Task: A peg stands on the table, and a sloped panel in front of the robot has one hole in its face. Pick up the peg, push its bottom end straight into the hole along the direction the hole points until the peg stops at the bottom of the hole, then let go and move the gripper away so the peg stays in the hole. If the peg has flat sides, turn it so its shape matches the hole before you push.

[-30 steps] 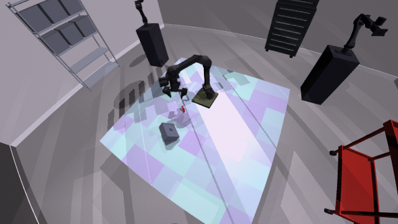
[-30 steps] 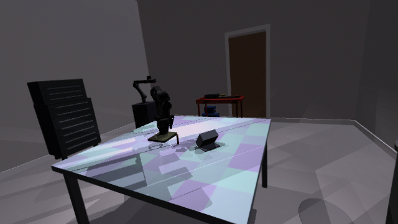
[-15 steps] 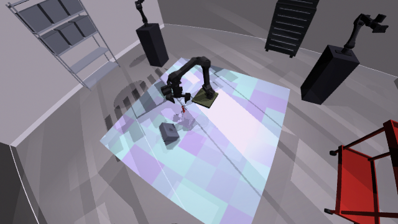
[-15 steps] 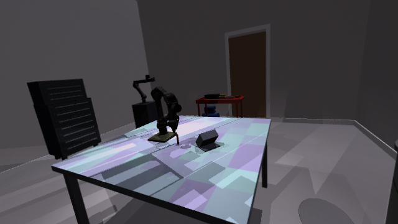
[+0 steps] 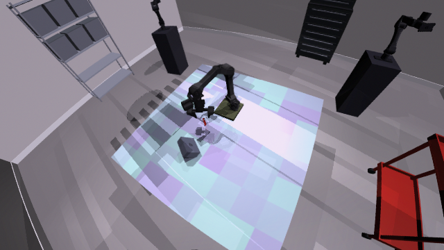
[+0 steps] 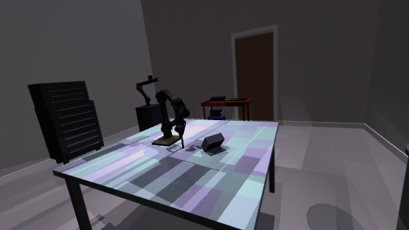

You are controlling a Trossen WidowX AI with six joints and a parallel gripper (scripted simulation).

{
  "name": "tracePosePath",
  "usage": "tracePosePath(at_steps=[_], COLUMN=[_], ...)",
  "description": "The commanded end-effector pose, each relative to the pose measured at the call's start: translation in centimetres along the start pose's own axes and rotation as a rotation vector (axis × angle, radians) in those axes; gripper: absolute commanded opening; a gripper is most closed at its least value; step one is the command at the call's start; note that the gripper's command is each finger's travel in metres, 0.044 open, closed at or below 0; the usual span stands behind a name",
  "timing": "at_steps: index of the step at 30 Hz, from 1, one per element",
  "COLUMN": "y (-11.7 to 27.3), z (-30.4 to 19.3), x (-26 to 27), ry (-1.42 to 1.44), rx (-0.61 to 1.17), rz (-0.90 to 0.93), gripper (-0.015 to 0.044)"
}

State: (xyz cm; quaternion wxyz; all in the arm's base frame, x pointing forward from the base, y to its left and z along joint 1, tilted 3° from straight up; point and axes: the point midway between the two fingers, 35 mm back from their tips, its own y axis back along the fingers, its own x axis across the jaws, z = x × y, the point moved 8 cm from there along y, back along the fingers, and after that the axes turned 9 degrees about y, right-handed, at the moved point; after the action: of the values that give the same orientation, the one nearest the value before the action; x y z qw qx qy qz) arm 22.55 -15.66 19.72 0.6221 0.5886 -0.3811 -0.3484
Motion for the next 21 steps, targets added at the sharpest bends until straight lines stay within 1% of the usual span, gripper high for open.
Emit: tracePosePath(at_steps=[1, 21], y=[-0.8, -4.1], z=[0.1, 0.2], x=[-0.1, -0.1], ry=[-0.002, -0.002], rx=[-0.010, -0.010], rz=[-0.008, -0.008], gripper=[0.0440, 0.0440])
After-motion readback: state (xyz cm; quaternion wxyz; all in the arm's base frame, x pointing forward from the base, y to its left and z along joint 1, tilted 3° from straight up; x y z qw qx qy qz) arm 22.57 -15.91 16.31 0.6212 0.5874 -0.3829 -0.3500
